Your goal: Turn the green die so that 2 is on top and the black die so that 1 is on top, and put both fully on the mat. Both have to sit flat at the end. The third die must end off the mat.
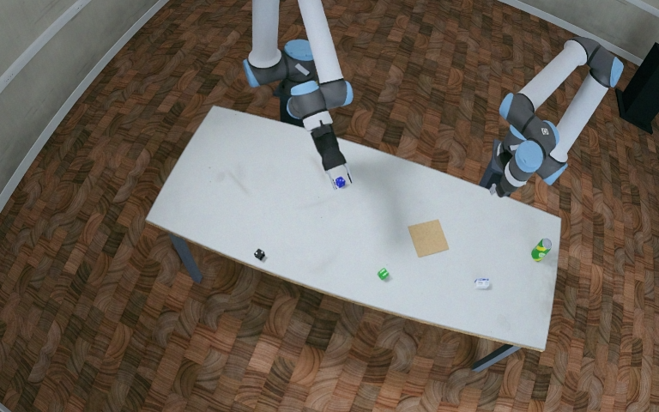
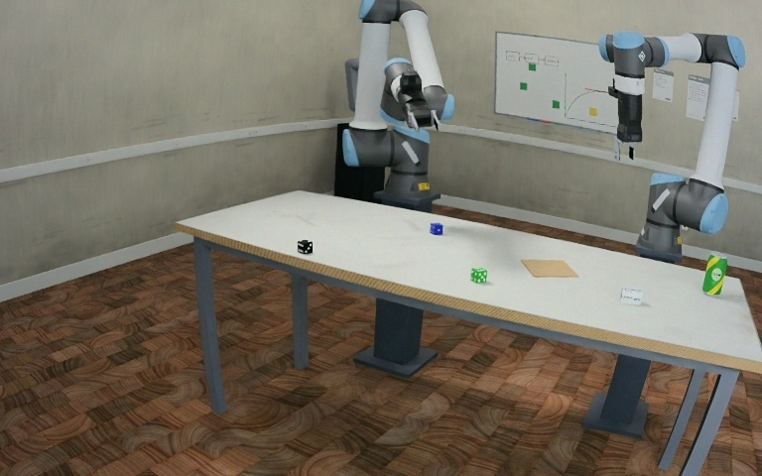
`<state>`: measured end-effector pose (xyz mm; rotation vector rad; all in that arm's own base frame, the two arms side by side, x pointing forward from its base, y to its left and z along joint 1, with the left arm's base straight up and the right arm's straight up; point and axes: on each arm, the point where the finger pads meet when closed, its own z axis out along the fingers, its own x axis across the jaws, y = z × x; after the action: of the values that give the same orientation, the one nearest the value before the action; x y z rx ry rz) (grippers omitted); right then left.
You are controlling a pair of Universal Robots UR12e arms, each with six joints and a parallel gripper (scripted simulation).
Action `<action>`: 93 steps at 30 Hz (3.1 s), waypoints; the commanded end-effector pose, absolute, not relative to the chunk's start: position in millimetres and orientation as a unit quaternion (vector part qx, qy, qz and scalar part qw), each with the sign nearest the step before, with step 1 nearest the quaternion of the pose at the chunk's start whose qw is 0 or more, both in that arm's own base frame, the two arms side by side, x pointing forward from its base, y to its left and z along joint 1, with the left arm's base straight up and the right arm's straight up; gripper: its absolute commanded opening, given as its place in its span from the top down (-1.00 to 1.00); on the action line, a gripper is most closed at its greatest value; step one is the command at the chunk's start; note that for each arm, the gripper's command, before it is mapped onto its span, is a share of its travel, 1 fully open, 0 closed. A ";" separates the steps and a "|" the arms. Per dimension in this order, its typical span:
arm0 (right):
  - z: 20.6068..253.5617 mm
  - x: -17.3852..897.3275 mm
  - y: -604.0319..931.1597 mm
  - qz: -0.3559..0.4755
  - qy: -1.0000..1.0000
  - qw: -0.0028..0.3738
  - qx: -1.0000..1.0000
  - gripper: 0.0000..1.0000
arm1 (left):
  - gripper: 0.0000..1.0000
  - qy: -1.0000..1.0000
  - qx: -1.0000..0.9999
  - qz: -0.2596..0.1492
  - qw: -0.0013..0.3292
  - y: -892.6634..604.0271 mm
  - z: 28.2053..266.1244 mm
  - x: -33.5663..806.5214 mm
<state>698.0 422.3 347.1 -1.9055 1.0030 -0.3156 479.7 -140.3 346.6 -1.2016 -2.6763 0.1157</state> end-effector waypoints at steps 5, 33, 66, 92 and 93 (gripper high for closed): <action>348.0 698.1 422.4 -0.129 0.408 0.465 -0.775 -1.00 | -1.00 -0.907 -0.407 0.039 0.102 -140.6 347.5 480.2; 333.0 720.2 417.6 -0.122 0.430 0.438 -0.780 -1.00 | -1.00 -0.910 -0.400 0.041 0.099 -125.1 344.4 486.9; 203.1 873.0 294.6 -0.049 0.627 0.158 -0.761 -1.00 | -1.00 -0.955 -0.288 0.054 0.053 120.2 300.6 517.7; 160.8 902.3 192.7 -0.002 0.704 0.005 -0.710 -1.00 | -1.00 -0.983 -0.177 0.043 0.018 364.5 256.9 421.9; 160.5 902.4 191.6 -0.001 0.705 0.003 -0.710 -1.00 | -1.00 -0.984 -0.173 0.042 0.017 373.5 255.1 415.4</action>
<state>899.8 198.0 159.3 -2.2258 2.1832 -0.0102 434.4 341.0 262.8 -0.5706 -3.0414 0.1396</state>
